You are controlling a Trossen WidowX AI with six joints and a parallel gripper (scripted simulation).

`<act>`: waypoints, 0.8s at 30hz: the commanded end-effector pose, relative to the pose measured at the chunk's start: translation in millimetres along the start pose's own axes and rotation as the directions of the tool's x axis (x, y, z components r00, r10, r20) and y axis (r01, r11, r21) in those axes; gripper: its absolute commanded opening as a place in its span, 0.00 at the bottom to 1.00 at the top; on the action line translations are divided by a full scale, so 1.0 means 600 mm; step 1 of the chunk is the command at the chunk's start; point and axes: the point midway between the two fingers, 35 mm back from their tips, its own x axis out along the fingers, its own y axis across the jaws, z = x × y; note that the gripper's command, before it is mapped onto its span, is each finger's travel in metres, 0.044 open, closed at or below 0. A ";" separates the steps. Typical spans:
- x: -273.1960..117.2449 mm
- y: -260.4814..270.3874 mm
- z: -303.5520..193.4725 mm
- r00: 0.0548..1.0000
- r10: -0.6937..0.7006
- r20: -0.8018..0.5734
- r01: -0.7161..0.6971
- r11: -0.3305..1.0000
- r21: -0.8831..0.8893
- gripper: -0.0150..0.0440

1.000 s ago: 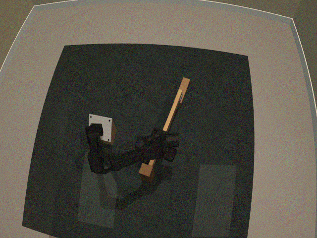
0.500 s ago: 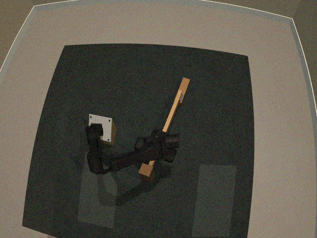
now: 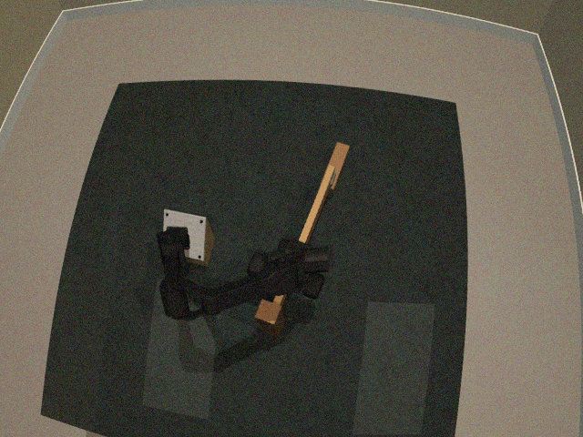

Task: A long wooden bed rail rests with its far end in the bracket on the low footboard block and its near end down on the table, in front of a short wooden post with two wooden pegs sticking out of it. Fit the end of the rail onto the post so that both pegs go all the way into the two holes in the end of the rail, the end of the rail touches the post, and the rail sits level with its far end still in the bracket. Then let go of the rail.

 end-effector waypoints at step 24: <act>-0.050 0.000 0.052 1.000 -0.002 -0.008 0.002 1.000 -0.002 1.00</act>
